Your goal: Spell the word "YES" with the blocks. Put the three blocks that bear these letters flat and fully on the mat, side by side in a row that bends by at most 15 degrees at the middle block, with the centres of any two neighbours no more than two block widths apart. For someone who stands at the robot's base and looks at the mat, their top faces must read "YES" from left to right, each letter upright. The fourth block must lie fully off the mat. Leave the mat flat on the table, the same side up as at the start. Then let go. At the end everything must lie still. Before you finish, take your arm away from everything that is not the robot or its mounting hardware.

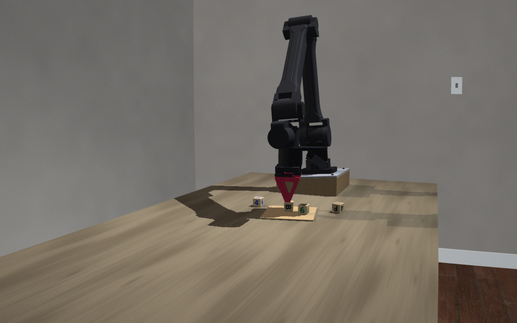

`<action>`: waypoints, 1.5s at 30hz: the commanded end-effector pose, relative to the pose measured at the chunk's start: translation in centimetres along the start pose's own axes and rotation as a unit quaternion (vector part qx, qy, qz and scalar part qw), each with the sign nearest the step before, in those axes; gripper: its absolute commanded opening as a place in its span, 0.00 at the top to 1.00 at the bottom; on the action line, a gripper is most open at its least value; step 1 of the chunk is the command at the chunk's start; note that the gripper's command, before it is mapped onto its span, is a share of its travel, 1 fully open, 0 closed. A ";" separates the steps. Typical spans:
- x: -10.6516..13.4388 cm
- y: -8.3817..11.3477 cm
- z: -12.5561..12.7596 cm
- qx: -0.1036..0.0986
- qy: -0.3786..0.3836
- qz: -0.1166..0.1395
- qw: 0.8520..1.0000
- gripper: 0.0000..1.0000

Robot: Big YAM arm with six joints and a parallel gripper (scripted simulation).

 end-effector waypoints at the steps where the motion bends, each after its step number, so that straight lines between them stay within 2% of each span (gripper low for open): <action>1: 0.1 -0.7 0.2 -0.002 0.003 -0.002 1.000 0.46; 15: 0.1 -3.0 0.3 -0.002 0.003 -0.002 1.000 0.46; 18: 0.1 -3.0 0.3 -0.002 0.003 -0.002 1.000 0.46; 19: 0.2 -2.3 0.0 0.009 0.002 0.002 1.000 0.46; 35: 0.2 -2.4 0.1 0.006 0.002 0.001 1.000 0.46; 36: 0.2 -2.4 0.1 0.006 0.002 0.001 1.000 0.60; 45: 0.2 -2.4 0.1 0.006 0.002 0.001 1.000 0.60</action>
Point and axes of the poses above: the point where the finger pads meet when closed, its own y axis back along the fingers, its own z axis across the jaws, x = y × z, the point moved 6 cm from there along y, back along the fingers, and after that the axes turned 5 degrees about y, right-handed, at the moved point
